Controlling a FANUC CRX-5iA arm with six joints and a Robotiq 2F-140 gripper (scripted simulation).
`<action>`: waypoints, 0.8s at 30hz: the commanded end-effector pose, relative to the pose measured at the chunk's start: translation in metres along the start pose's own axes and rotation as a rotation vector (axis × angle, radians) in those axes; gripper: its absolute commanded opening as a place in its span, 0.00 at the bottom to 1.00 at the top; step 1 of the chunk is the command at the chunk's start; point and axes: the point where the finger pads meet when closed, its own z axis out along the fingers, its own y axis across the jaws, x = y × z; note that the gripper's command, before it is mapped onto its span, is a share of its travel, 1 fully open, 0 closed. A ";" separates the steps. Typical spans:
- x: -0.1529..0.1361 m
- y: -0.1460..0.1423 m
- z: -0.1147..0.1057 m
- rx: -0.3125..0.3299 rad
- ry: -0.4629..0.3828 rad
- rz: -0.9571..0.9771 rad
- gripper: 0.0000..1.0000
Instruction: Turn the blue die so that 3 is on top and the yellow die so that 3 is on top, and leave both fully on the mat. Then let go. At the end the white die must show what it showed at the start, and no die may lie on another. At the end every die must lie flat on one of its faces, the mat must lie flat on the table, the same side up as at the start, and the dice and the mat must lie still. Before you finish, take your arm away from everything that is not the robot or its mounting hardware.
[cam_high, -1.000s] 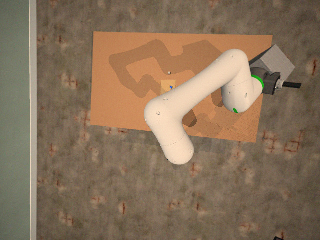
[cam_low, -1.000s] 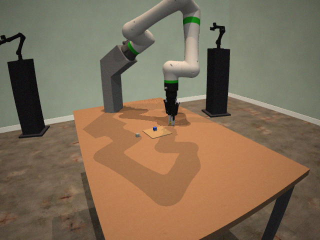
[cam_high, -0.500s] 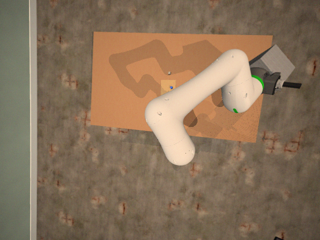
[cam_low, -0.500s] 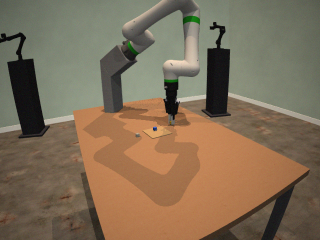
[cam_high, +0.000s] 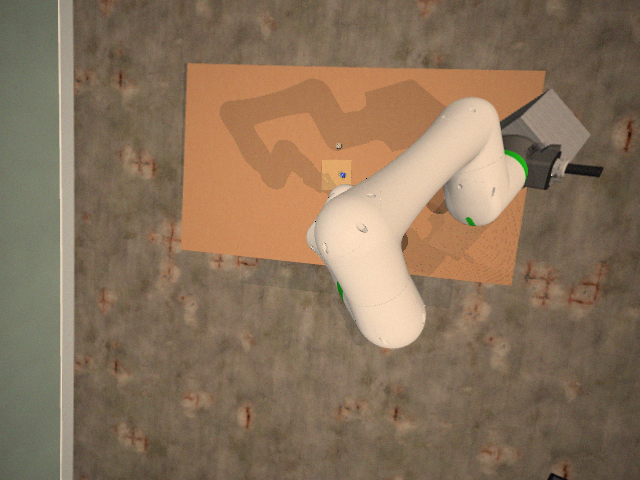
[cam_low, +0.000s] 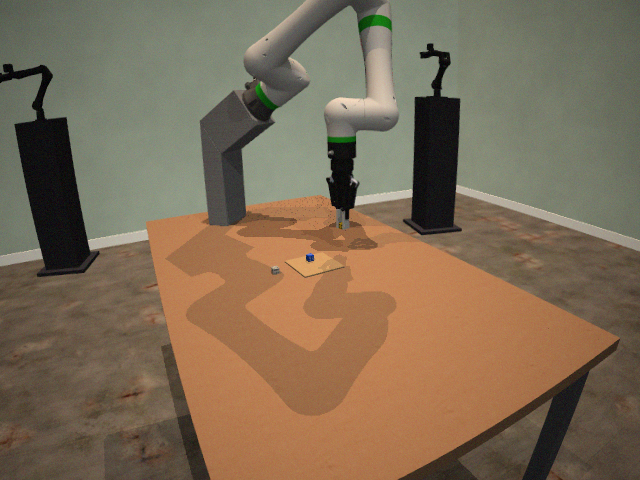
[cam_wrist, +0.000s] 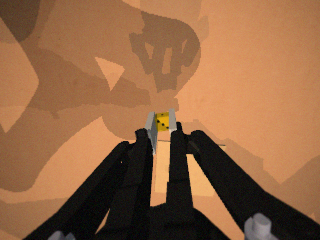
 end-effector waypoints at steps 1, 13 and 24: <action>0.001 0.000 -0.022 0.003 -0.002 0.001 0.09; 0.000 0.001 -0.024 0.003 -0.003 0.002 0.09; -0.104 0.037 -0.019 0.020 -0.014 0.204 0.09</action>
